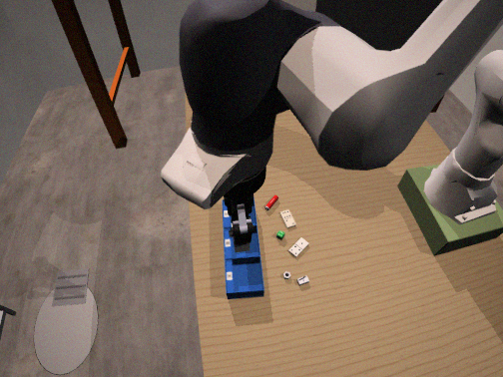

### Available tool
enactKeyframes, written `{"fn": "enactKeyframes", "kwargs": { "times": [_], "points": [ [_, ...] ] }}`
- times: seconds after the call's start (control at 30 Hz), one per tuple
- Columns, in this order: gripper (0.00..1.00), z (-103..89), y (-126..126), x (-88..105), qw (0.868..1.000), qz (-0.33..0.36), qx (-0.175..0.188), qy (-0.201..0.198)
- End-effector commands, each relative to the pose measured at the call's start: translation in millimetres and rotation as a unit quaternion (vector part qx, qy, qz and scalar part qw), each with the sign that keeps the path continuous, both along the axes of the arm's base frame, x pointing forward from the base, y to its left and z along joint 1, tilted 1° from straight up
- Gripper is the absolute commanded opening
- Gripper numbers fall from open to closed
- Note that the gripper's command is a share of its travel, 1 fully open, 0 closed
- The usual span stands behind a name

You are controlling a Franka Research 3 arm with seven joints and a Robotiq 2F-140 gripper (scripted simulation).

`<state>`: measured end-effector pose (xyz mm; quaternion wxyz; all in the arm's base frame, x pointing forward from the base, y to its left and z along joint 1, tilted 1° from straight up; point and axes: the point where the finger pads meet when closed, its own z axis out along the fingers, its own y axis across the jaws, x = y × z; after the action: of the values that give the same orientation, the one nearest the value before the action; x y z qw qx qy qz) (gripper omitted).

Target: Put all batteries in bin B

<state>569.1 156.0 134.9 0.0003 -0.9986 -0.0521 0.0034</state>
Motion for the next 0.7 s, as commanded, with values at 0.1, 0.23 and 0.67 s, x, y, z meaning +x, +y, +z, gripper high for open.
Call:
{"fn": "enactKeyframes", "kwargs": {
  "times": [0.1,0.23,0.67],
  "points": [
    [0.05,-1.5,0.9,-2.0,1.000,0.002,0.001,0.003],
    [0.05,-1.5,0.9,-2.0,1.000,0.002,0.001,0.003],
    [0.17,-37.2,-69.7,-28.3,0.992,0.126,-0.005,0.014]
  ]
}}
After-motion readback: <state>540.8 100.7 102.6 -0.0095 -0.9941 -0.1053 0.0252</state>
